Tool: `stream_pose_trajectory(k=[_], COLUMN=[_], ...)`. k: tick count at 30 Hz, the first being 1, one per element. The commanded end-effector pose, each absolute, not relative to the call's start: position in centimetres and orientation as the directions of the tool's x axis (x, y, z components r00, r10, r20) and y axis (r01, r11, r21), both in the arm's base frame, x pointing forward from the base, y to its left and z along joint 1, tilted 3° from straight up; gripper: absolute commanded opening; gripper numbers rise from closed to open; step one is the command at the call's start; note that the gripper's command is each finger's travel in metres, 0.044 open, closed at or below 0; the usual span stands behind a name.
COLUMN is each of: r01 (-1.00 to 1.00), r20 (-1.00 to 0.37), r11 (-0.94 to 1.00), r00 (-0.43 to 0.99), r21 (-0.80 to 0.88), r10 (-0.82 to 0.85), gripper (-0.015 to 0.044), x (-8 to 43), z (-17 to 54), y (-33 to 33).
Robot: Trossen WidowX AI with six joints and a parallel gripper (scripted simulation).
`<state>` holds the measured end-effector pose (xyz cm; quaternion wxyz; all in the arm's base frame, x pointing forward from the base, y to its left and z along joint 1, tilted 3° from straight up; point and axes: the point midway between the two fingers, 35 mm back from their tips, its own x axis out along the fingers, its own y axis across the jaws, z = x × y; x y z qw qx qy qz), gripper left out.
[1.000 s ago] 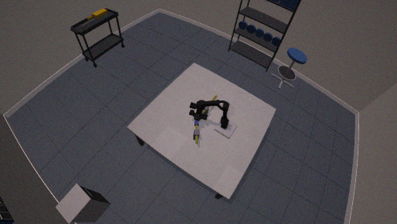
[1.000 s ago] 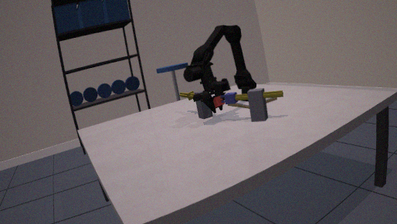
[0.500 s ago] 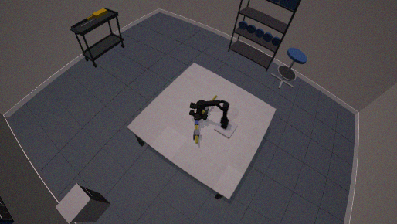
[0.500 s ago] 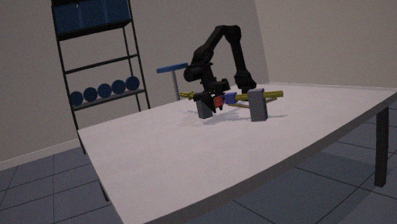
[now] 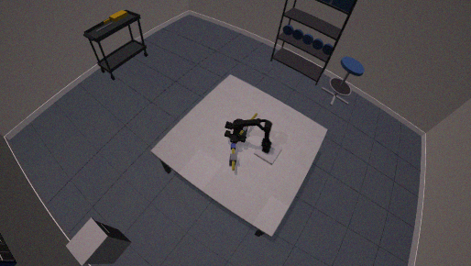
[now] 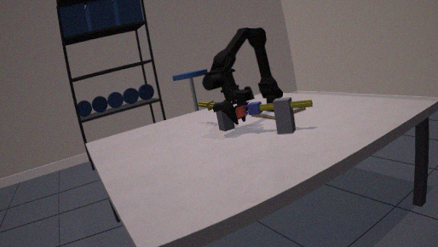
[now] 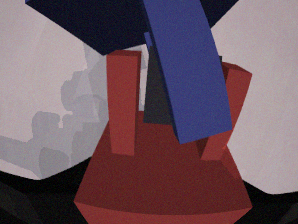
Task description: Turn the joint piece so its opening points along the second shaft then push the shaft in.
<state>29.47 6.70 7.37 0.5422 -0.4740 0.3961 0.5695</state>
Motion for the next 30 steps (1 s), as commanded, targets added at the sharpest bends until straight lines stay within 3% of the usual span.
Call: stream_pose_trajectory(k=[1,6,14,30], r01=[-0.993,-0.993,-0.995,-0.996], r20=[-0.970,-0.970,-0.976,-0.999], r11=[-0.098,-0.098,-0.079,0.079], r00=[0.038,0.038,0.042,0.037], r21=[-0.063,-0.063,-0.060,-0.039], r10=[0.242,0.242,0.214,-0.021], gripper=[0.0121,0.0000,0.0000,0.0000], x=[29.5,29.5,29.4,28.5], z=[7.4,7.4,7.5,8.4], y=[6.7,6.7,6.6,6.3])
